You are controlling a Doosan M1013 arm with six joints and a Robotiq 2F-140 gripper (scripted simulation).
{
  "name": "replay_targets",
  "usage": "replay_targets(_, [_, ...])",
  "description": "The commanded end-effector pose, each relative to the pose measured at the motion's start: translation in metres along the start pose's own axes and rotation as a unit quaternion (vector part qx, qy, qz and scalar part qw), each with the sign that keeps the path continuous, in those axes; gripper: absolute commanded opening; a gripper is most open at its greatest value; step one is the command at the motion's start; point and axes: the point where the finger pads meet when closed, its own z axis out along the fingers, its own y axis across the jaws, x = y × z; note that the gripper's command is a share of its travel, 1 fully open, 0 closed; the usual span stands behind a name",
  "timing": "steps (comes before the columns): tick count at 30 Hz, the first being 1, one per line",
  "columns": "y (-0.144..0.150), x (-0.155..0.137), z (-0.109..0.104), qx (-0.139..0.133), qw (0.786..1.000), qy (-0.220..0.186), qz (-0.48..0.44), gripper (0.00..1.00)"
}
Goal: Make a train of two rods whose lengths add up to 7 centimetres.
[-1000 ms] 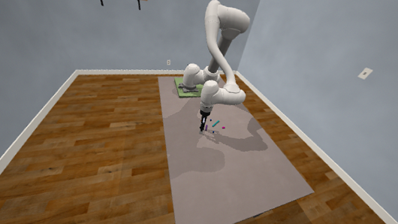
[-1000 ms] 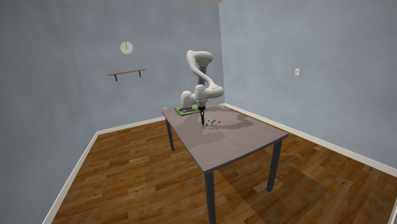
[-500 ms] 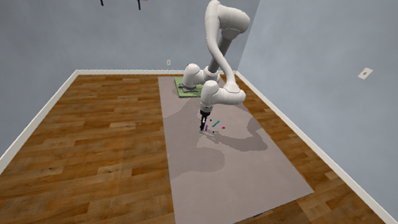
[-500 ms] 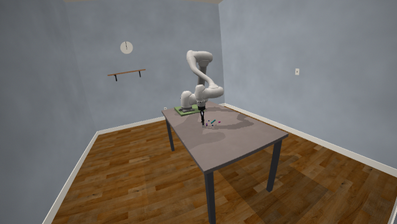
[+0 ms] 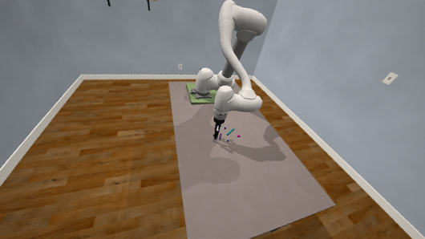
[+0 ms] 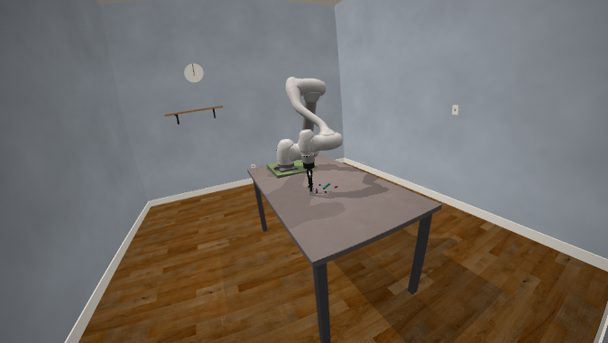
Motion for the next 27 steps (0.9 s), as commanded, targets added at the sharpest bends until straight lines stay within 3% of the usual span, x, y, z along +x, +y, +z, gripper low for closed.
replay_targets(1, [0.000,0.000,0.000,0.000,1.000,0.000,0.000,0.16])
replay_targets(16, [0.000,0.000,-0.003,0.000,1.000,0.000,0.000,0.16])
replay_targets(27, [0.000,0.000,-0.062,0.000,1.000,0.000,0.000,0.16])
